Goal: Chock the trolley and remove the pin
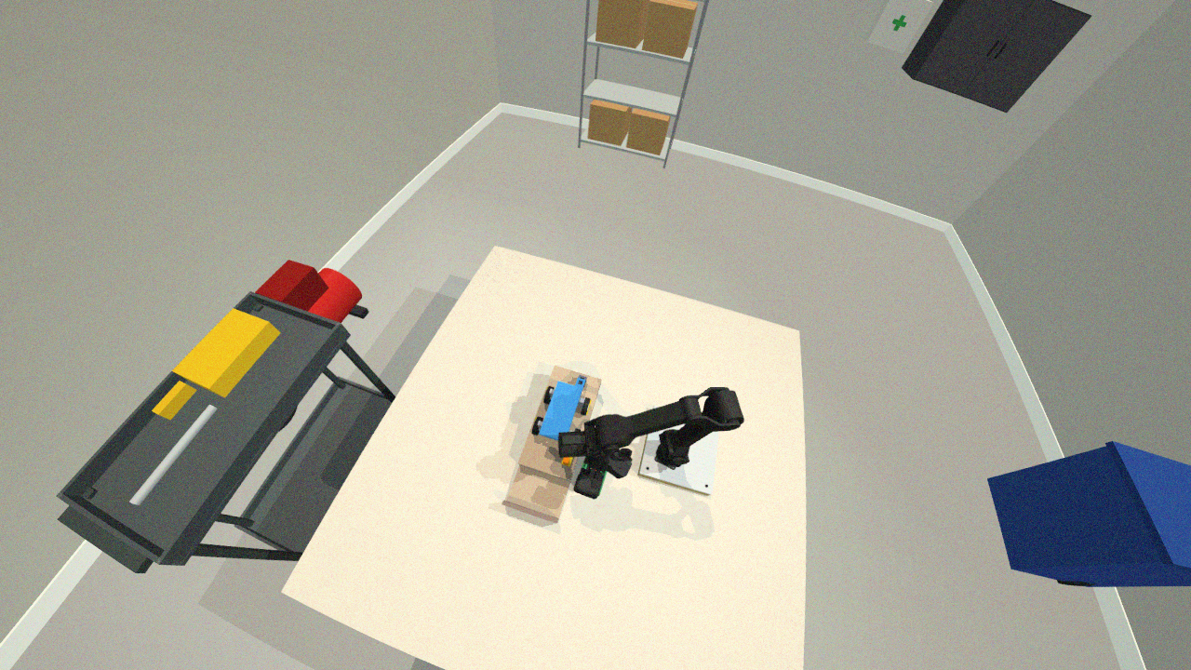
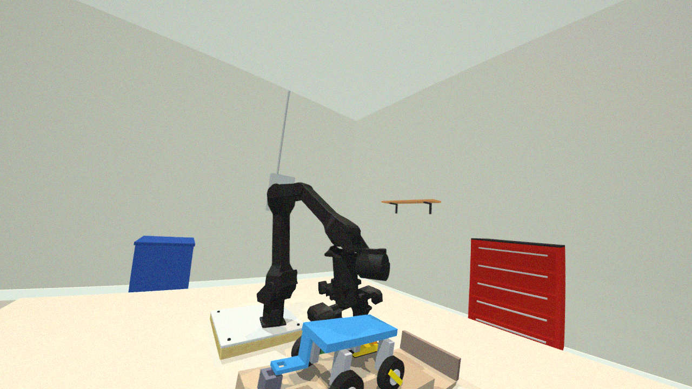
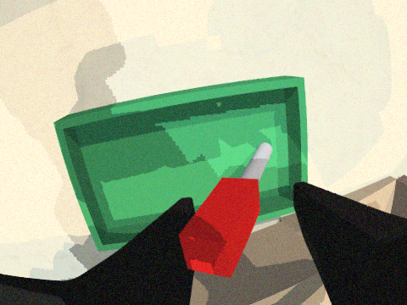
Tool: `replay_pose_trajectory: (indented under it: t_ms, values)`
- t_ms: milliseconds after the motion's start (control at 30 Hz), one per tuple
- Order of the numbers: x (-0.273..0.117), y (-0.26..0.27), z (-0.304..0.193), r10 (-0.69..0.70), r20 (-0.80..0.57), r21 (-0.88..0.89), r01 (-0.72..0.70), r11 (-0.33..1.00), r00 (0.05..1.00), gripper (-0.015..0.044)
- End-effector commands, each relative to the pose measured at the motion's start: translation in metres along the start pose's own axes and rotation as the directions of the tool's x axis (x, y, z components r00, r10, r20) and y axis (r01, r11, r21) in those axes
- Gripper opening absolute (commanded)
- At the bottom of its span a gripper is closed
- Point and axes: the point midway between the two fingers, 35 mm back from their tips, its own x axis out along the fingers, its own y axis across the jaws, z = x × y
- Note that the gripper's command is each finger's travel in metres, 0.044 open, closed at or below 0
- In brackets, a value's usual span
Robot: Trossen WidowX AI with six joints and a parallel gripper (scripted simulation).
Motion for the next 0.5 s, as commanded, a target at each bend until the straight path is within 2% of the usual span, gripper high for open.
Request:
replay_pose_trajectory:
  t_ms: [0, 467]
  values:
    - [0.0015, 0.0025, 0.0008, -0.002, 0.003, -0.003, 0.002, 1.0, 1.0, 0.019]
    - [0.0046, 0.0121, -0.0001, -0.001, 0.003, -0.003, 0.001, 1.0, 1.0, 0.019]
